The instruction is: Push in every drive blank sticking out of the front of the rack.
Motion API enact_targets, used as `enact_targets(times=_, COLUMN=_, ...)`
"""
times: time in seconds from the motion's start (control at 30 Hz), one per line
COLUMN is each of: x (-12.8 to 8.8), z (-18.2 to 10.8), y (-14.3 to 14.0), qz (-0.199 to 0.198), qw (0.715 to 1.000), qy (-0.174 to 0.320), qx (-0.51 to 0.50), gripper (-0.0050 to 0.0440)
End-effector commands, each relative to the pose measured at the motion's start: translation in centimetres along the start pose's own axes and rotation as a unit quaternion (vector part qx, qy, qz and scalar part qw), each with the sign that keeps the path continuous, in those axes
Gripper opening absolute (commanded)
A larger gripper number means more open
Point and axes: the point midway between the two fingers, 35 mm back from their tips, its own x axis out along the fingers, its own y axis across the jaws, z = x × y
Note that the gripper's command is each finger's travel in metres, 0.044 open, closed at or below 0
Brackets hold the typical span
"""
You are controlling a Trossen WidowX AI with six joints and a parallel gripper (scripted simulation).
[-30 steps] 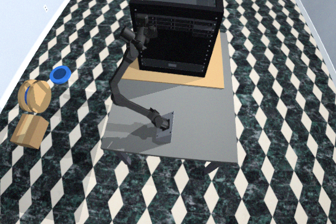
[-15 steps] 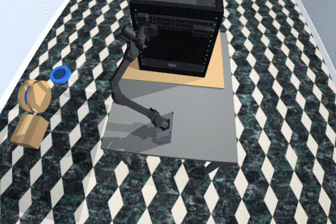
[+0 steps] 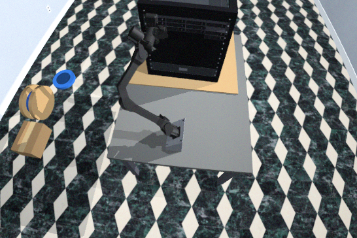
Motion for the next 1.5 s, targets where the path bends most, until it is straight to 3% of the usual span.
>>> enact_targets(times=0.0, x=-0.05, z=-0.49, y=0.48, qz=0.006, qw=1.000, qy=0.003, qx=-0.006, gripper=-0.0050)
enact_targets(times=1.47, x=0.83, z=-0.44, y=0.46, qz=0.006, qw=1.000, qy=0.003, qx=-0.006, gripper=-0.0050)
